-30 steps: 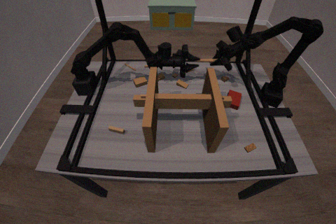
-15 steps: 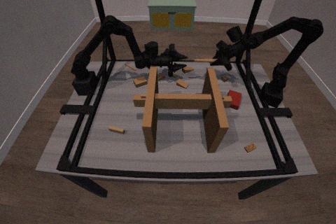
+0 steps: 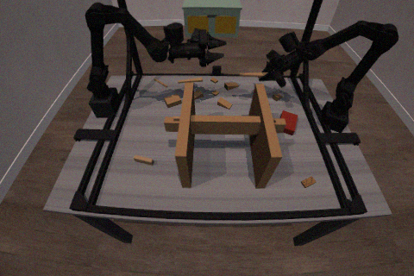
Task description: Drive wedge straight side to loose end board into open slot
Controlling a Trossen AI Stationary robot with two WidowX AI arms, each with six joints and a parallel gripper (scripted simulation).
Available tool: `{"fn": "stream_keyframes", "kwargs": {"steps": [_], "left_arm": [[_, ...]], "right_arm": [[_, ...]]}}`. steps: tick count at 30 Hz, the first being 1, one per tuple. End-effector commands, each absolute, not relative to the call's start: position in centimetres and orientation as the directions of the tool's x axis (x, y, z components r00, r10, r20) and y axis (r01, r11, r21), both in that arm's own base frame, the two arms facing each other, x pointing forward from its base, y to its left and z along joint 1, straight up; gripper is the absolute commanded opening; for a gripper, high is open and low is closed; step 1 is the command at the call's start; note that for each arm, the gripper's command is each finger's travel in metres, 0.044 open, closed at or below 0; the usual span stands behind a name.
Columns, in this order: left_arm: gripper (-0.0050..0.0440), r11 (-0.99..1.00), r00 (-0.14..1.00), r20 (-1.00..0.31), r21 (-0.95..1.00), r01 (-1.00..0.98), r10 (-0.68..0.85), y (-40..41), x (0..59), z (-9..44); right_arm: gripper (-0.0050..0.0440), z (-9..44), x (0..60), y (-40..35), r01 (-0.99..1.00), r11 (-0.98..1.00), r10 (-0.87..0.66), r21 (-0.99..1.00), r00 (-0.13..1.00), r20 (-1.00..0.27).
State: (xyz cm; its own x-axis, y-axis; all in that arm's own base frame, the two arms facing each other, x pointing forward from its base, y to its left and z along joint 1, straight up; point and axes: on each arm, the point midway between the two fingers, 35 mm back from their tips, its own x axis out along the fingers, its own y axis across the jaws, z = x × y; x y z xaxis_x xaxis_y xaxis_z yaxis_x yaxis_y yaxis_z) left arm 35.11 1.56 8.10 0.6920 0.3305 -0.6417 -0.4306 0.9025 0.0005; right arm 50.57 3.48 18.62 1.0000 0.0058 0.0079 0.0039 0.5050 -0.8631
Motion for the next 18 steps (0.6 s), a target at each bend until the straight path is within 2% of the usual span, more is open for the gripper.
{"fn": "stream_keyframes", "kwargs": {"steps": [1, 7, 9, 18], "left_arm": [[0.0, 0.903, 0.693, -0.641, -0.001, -0.43, 0.329, 1.5, 35.1, 8.1], [0.0, 0.903, 0.693, -0.641, -0.001, -0.43, 0.329, 1.5, 35.1, 8.1], [0.0, 0.903, 0.693, -0.641, -0.001, -0.43, 0.329, 1.5, 35.1, 8.1], [0.0, 0.903, 0.693, -0.641, -0.001, -0.43, 0.329, 1.5, 35.1, 8.1]], "right_arm": [[0.044, 23.4, 47.3, 2.4, 0.008, 0.68, 0.008, -0.733, 1.0, 0.018], [0.044, 27.9, 42.5, 1.4, 0.011, 0.854, 0.005, -0.52, 1.0, 0.029], [0.044, 27.9, 42.5, 1.4, 0.011, 0.854, 0.005, -0.52, 1.0, 0.029], [0.044, 31.9, 33.9, 0.2, 0.004, 0.993, 0.001, -0.115, 0.999, 0.045]]}}
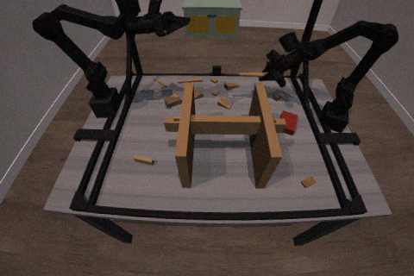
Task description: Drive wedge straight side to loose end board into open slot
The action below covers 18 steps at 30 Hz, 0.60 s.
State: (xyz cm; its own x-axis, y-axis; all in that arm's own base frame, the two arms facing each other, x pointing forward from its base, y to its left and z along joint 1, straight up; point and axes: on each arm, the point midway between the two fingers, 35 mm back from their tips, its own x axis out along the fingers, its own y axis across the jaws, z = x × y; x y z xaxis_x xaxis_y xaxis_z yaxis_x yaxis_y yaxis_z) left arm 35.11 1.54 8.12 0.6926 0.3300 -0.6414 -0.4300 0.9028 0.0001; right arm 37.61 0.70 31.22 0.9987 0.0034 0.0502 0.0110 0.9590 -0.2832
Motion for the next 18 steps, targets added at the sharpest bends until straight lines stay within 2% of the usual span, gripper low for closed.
{"fn": "stream_keyframes", "kwargs": {"steps": [1, 5, 13, 18], "left_arm": [[0.0, 0.903, 0.693, -0.641, -0.001, -0.43, 0.329, 1.5, 35.1, 8.1], [0.0, 0.903, 0.693, -0.641, -0.001, -0.43, 0.329, 1.5, 35.1, 8.1], [0.0, 0.903, 0.692, -0.642, 0.002, -0.43, 0.332, 1.6, 35.2, 8.2], [0.0, 0.886, 0.637, -0.652, 0.122, -0.447, 0.411, 6.3, 36.3, 10.8]], "right_arm": [[0.044, 32.0, 33.1, 0.1, 0.003, 0.997, 0.001, -0.077, 0.999, 0.047], [0.044, 32.3, 31.6, 0.0, 0.0, 1.0, 0.0, -0.001, 0.999, 0.05], [0.044, 32.3, 31.6, 0.0, 0.0, 1.0, 0.0, 0.0, 0.999, 0.05], [0.044, 32.3, 31.6, 0.0, 0.0, 1.0, 0.0, 0.0, 0.999, 0.05]]}}
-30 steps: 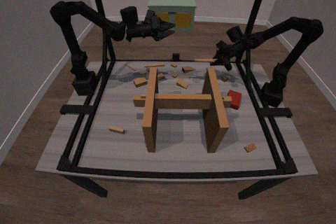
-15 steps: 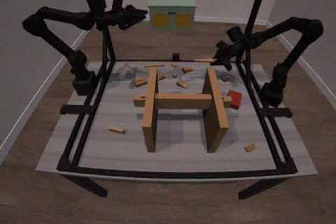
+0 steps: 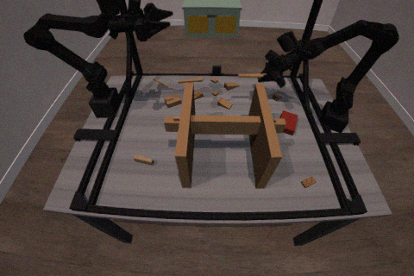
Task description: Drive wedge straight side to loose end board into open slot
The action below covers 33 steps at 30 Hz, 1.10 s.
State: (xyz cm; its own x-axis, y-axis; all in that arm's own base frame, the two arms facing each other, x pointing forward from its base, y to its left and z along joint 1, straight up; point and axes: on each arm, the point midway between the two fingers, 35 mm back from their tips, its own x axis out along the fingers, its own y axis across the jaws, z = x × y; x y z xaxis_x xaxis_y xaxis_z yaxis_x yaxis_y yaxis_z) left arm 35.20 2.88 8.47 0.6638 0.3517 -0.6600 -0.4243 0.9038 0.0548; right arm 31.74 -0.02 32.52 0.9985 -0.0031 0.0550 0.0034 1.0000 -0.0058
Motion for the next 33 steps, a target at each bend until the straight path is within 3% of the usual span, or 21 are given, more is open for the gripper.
{"fn": "stream_keyframes", "kwargs": {"steps": [1, 10, 19, 24, 33], "left_arm": [[0.0, 0.882, 0.622, -0.654, 0.16, -0.444, 0.432, 7.6, 36.5, 11.7], [0.0, 0.852, 0.546, -0.654, 0.421, -0.313, 0.524, 14.5, 37.0, 17.9], [0.0, 0.75, 0.342, -0.692, 0.659, -0.062, 0.636, 20.9, 32.9, 21.3], [0.0, 0.72, 0.278, -0.704, 0.691, 0.059, 0.653, 22.2, 31.5, 22.2], [0.0, 0.626, 0.056, -0.731, 0.618, 0.476, 0.68, 25.9, 26.0, 25.3]], "right_arm": [[0.044, 32.3, 31.6, 0.0, 0.0, 1.0, 0.0, 0.0, 0.999, 0.05], [0.044, 32.3, 31.6, 0.0, 0.0, 1.0, 0.0, 0.0, 0.999, 0.05], [0.044, 32.3, 31.6, 0.0, 0.0, 1.0, 0.0, 0.0, 0.999, 0.05], [0.044, 32.3, 31.6, 0.0, 0.0, 1.0, 0.0, 0.0, 0.999, 0.05], [0.044, 32.3, 31.6, 0.0, 0.0, 1.0, 0.0, 0.0, 0.999, 0.05]]}}
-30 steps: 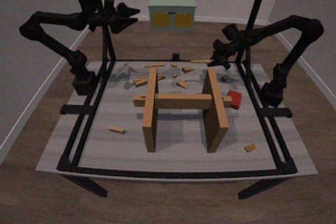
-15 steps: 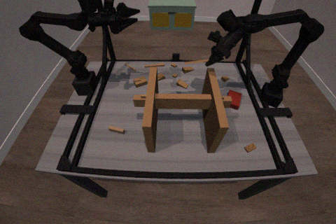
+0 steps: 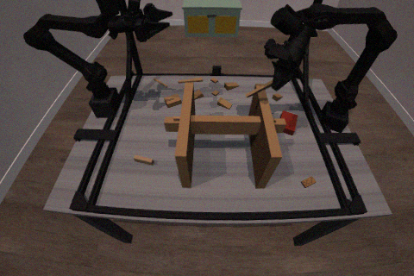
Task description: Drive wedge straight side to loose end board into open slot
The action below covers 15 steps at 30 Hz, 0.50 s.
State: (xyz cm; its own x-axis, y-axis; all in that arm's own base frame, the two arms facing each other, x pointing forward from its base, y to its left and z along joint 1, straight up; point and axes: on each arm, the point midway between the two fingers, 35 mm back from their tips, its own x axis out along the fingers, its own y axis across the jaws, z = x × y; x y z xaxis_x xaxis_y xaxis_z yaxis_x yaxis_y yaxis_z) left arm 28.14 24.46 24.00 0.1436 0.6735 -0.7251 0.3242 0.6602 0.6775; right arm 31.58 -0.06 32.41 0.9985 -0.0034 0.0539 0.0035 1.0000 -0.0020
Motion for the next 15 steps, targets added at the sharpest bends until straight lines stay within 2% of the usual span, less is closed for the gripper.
{"fn": "stream_keyframes", "kwargs": {"steps": [1, 6, 8, 15], "left_arm": [[0.0, 0.616, 0.036, -0.733, 0.597, 0.513, 0.68, 26.1, 25.5, 25.6], [0.0, 0.558, -0.069, -0.755, 0.417, 0.717, 0.652, 26.3, 23.1, 26.2], [0.0, 0.558, -0.069, -0.755, 0.417, 0.717, 0.652, 26.3, 23.1, 26.2], [0.0, 0.434, -0.231, -0.772, 0.064, 0.899, 0.592, 27.7, 22.4, 24.6]], "right_arm": [[0.044, 32.3, 31.6, 0.0, 0.0, 1.0, 0.0, 0.0, 0.999, 0.05], [0.044, 32.3, 31.6, 0.0, 0.0, 1.0, 0.0, 0.0, 0.999, 0.05], [0.044, 32.3, 31.6, 0.0, 0.0, 1.0, 0.0, 0.0, 0.999, 0.05], [0.044, 32.3, 31.6, 0.0, 0.0, 1.0, 0.0, 0.0, 0.999, 0.05]]}}
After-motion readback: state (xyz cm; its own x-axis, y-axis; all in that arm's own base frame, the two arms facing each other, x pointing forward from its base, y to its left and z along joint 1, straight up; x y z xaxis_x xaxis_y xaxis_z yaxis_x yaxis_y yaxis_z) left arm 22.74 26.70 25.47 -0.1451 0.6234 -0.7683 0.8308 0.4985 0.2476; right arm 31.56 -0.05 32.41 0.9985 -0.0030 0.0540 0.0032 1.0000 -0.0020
